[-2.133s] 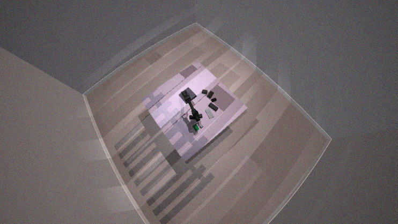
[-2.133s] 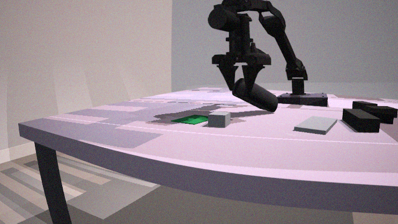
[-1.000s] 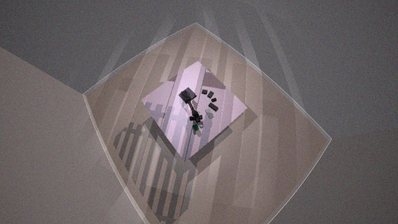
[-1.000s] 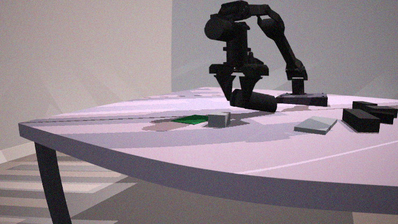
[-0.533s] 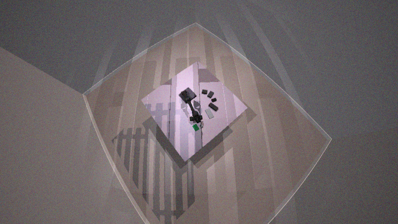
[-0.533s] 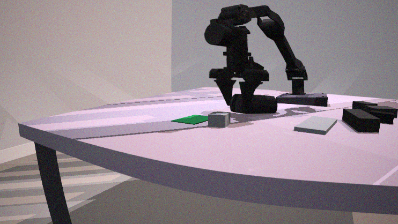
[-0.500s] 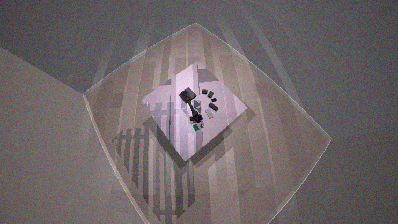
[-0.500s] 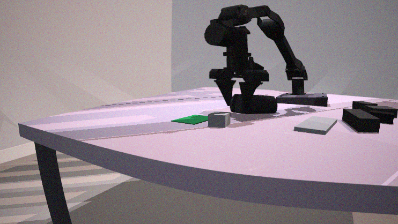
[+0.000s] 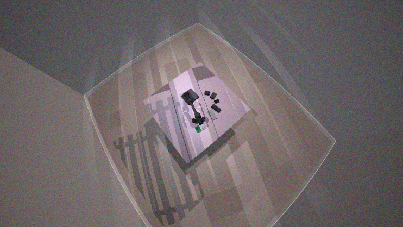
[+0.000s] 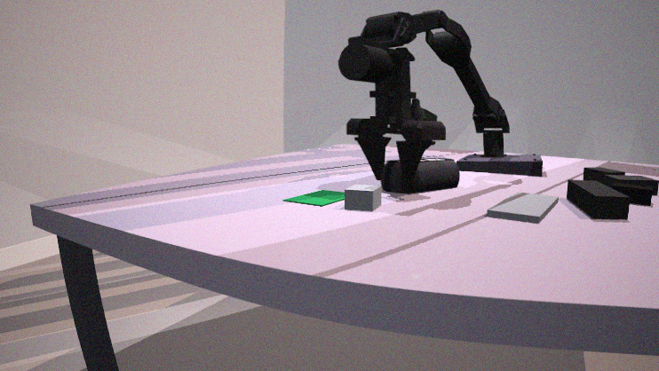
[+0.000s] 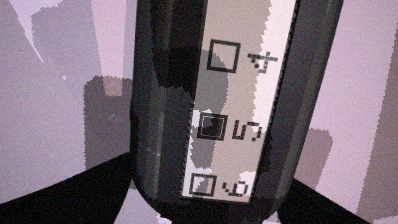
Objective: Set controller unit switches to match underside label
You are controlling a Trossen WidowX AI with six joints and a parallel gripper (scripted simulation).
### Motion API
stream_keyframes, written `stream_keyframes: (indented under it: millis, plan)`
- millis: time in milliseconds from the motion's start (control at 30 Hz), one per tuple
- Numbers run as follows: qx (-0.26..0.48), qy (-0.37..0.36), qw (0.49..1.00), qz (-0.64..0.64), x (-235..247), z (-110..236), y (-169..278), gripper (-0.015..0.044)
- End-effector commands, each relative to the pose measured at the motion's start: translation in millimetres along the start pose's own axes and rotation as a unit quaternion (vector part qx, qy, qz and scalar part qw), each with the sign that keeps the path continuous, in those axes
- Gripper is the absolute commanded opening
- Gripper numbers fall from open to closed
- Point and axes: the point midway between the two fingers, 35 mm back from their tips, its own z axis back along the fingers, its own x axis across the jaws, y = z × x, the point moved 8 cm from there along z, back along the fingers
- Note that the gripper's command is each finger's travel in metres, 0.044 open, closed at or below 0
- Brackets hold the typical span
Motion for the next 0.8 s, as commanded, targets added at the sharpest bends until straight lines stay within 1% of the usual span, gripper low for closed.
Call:
stream_keyframes:
  millis: [0, 133, 467, 667, 767]
  plan:
    - [-0.001, -0.001, 1.0, 0.001, 0, 0, 0, 0.0335]
    - [0.0, 0.0, 1.0, 0.0, 0, 0, 0, 0.044]
    - [0.0, 0.0, 1.0, 0.0, 0, 4, -4, 0.044]
    - [-0.002, 0.0, 1.0, 0.0, -1, 33, -47, 0.044]
    - [-0.002, 0.0, 1.0, 0.0, 0, 39, -59, 0.044]
